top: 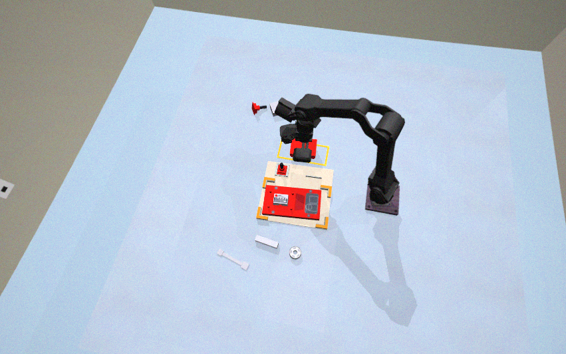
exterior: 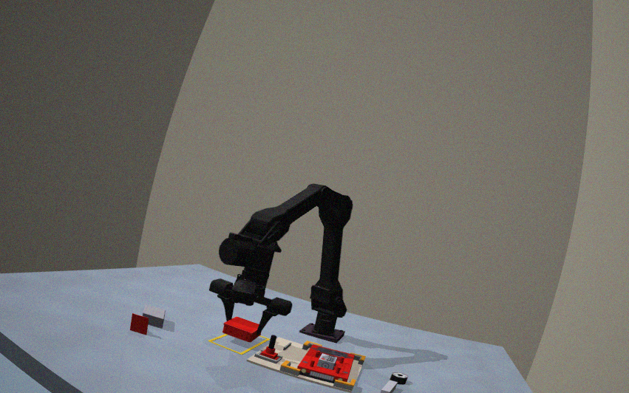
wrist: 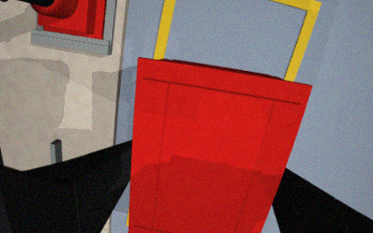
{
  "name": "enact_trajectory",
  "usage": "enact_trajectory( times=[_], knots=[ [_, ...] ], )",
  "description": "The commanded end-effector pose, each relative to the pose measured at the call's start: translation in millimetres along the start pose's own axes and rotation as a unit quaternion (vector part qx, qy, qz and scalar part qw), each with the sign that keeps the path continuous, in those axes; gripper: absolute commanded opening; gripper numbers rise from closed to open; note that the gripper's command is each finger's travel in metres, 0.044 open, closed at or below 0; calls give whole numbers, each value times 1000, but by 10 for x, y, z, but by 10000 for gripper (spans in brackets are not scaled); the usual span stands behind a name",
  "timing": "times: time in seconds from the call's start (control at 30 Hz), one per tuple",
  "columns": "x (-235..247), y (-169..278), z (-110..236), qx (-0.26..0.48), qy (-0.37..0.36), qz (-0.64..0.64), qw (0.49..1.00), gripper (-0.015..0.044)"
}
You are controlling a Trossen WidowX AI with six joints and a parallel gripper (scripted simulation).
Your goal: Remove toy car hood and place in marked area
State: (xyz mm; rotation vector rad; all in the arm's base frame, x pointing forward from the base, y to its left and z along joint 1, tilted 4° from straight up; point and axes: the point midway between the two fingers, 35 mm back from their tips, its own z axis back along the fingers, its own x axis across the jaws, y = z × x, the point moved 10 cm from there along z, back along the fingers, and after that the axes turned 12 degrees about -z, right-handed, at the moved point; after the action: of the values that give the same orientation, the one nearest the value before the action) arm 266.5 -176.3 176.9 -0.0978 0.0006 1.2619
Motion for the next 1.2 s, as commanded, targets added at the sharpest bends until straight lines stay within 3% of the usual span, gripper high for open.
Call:
enact_trajectory(
  times=[0.0,1.13,1.17],
  knots=[
    [-1,-3,-38,2,-2,2,1000,0],
    [-1,0,-192,2,-2,2,1000,0],
    [0,2,-165,0,0,0,1000,26]
  ],
)
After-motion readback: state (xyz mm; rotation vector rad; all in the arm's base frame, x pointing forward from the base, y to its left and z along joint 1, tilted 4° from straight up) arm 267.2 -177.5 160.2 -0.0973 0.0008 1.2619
